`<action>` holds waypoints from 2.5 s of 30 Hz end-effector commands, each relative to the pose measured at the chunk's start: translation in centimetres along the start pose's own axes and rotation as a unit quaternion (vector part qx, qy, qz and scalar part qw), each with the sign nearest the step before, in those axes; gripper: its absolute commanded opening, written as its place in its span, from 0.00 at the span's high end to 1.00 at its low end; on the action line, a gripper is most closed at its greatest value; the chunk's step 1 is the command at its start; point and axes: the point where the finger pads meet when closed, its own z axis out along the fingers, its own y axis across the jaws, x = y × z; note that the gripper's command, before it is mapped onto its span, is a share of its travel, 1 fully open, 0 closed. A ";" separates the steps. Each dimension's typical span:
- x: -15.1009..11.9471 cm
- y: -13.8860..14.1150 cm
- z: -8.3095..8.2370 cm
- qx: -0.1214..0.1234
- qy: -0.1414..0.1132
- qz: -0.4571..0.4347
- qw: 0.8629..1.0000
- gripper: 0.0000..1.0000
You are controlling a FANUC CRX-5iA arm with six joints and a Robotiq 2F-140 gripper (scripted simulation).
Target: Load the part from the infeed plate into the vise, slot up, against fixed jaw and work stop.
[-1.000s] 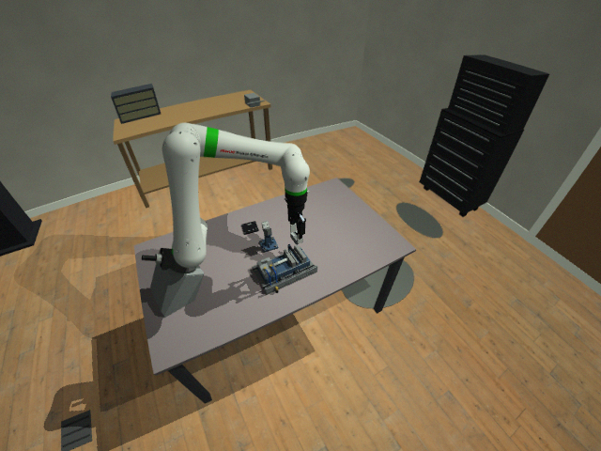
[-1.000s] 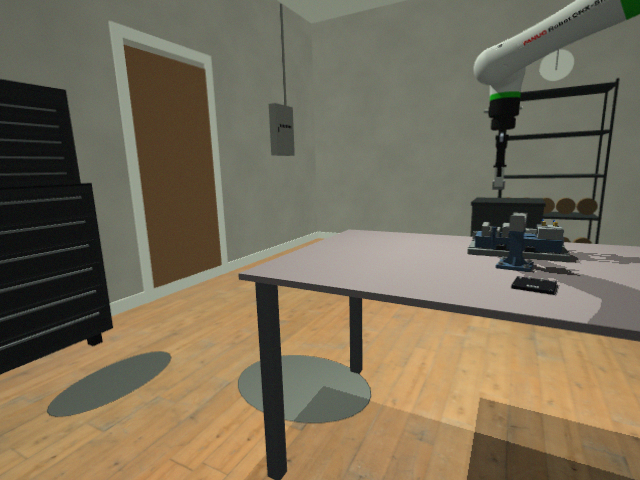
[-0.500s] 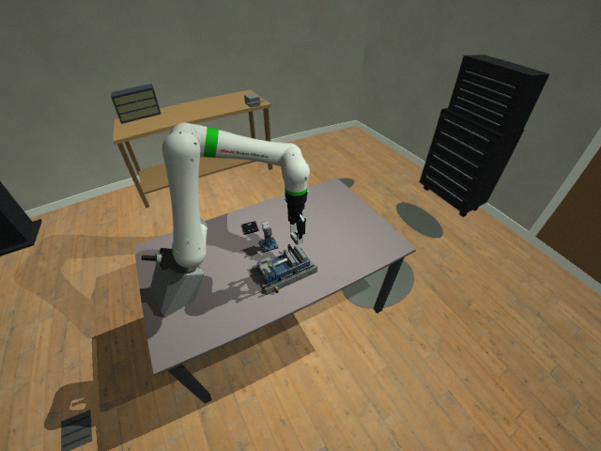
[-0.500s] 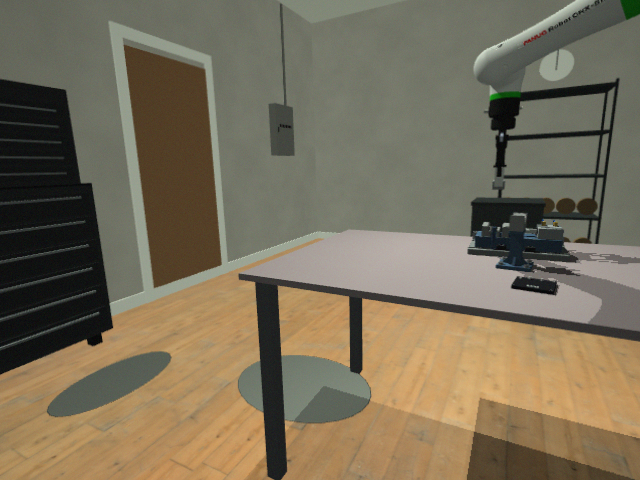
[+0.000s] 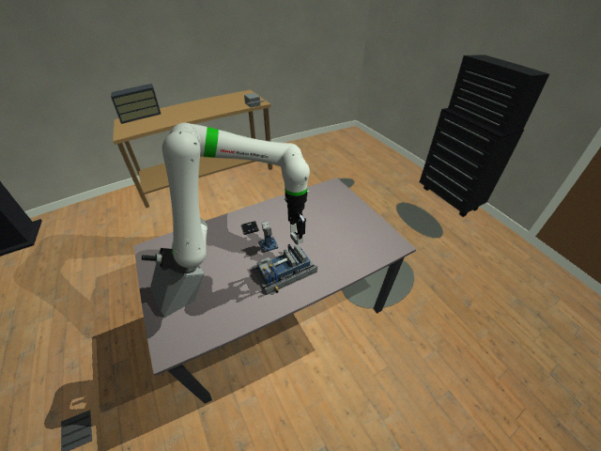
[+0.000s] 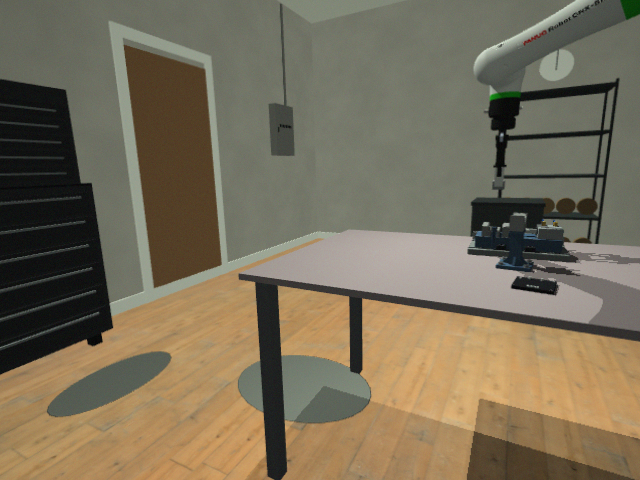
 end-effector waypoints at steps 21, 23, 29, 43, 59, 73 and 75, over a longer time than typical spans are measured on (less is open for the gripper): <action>0.0 0.0 0.9 0.000 0.000 0.000 1.000 1.00; 0.0 0.0 1.0 0.000 0.000 0.000 1.000 1.00; 0.0 0.0 1.7 0.000 0.000 0.000 1.000 1.00; 0.0 0.0 3.7 0.000 0.000 0.000 1.000 1.00; 0.0 0.0 6.4 0.000 0.000 0.000 1.000 1.00; 0.0 0.0 8.5 0.000 0.000 0.000 1.000 1.00; 0.0 0.0 8.5 0.000 0.000 0.000 1.000 1.00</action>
